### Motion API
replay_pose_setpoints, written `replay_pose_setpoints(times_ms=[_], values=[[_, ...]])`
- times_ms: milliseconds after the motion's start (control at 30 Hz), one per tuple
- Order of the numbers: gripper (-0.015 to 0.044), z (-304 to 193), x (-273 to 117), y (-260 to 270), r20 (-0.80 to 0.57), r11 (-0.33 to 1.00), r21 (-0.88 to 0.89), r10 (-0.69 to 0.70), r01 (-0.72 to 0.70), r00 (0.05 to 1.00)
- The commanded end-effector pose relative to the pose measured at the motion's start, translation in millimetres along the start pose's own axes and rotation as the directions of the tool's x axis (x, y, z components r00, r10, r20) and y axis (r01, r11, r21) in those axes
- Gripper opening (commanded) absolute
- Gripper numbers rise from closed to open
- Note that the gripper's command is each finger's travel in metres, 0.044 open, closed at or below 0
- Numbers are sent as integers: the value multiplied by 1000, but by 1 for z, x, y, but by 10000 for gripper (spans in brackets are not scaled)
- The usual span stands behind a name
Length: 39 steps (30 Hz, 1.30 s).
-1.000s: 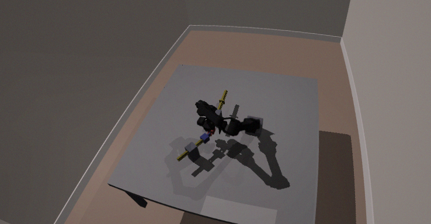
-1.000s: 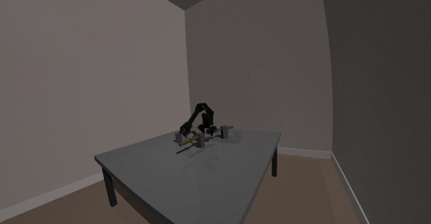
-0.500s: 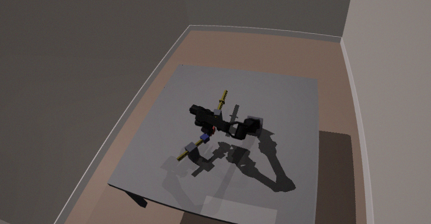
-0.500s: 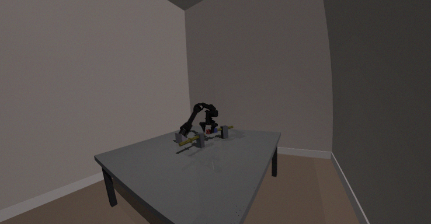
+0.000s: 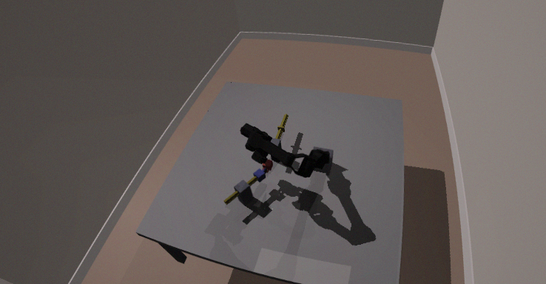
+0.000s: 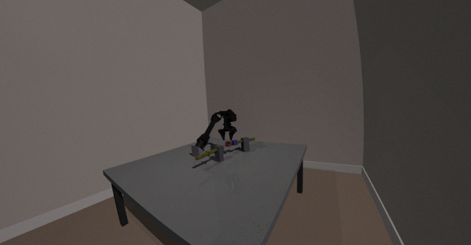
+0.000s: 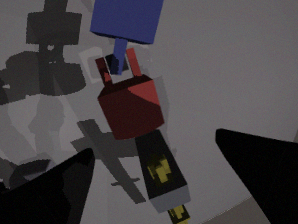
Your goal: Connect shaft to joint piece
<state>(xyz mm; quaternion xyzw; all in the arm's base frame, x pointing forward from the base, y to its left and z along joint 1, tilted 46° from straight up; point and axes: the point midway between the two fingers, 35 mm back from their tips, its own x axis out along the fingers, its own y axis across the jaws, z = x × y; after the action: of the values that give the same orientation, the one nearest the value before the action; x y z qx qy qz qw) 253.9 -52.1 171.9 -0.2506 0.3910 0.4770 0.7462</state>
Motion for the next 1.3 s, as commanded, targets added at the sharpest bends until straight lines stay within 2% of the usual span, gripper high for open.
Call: replay_pose_setpoints(times_ms=[0, 233, 400, 633, 833, 1267], values=[[440, -6, -38, -3, -17, 990, 105, -88, 89, 996], [440, -15, -84, 2, -45, 947, 259, -184, 190, 982], [440, -17, -83, 2, -44, 948, 259, -180, 185, 983], [440, -71, -47, -8, 45, 969, 248, -19, 7, 999], [440, -76, -43, -8, 58, 968, 251, -4, -10, 998], [440, -76, -39, -8, 64, 812, 582, 9, -45, 998]])
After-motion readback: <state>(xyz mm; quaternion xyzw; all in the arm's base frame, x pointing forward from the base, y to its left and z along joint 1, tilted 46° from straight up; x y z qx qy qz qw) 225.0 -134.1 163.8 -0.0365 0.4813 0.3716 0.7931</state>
